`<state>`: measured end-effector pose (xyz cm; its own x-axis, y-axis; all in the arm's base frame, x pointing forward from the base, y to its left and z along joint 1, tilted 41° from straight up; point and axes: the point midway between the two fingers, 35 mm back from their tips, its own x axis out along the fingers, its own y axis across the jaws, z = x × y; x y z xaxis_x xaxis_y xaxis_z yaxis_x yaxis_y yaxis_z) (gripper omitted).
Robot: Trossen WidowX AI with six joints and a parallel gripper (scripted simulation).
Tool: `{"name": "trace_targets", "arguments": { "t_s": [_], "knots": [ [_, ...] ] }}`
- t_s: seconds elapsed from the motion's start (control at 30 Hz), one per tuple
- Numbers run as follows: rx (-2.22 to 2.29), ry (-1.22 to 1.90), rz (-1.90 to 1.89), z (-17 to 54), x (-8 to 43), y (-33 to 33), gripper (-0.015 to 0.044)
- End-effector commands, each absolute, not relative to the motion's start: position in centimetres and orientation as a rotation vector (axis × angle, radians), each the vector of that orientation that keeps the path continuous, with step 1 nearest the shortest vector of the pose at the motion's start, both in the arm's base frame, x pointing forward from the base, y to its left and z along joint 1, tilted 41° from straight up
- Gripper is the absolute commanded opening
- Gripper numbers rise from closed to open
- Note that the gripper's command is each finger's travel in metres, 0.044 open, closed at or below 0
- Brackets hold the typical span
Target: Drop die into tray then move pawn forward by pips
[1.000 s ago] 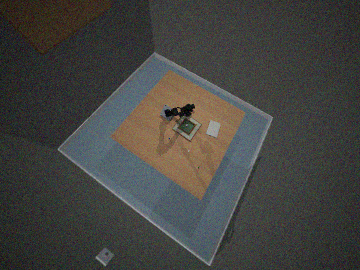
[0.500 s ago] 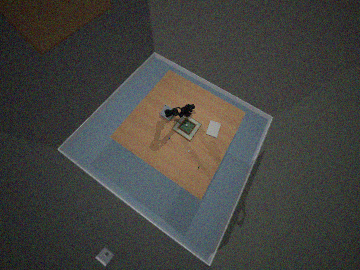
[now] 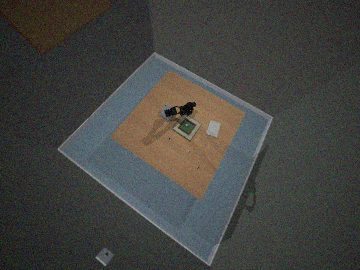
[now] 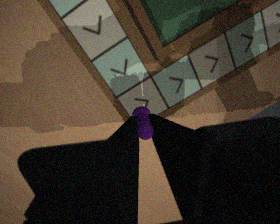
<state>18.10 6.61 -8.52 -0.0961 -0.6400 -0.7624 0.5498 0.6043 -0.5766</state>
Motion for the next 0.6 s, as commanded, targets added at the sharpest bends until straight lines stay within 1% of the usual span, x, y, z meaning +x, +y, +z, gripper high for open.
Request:
{"name": "trace_targets", "arguments": {
  "t_s": [0.0,0.3,0.57],
  "knots": [
    [-0.067,1.333,-0.99,-6.4,18.7,8.6,0.0],
    [-0.065,1.334,-0.999,-1.7,18.8,11.7,0.0],
    [-0.058,1.341,-0.988,-1.1,19.4,10.8,0.0]
  ]
}}
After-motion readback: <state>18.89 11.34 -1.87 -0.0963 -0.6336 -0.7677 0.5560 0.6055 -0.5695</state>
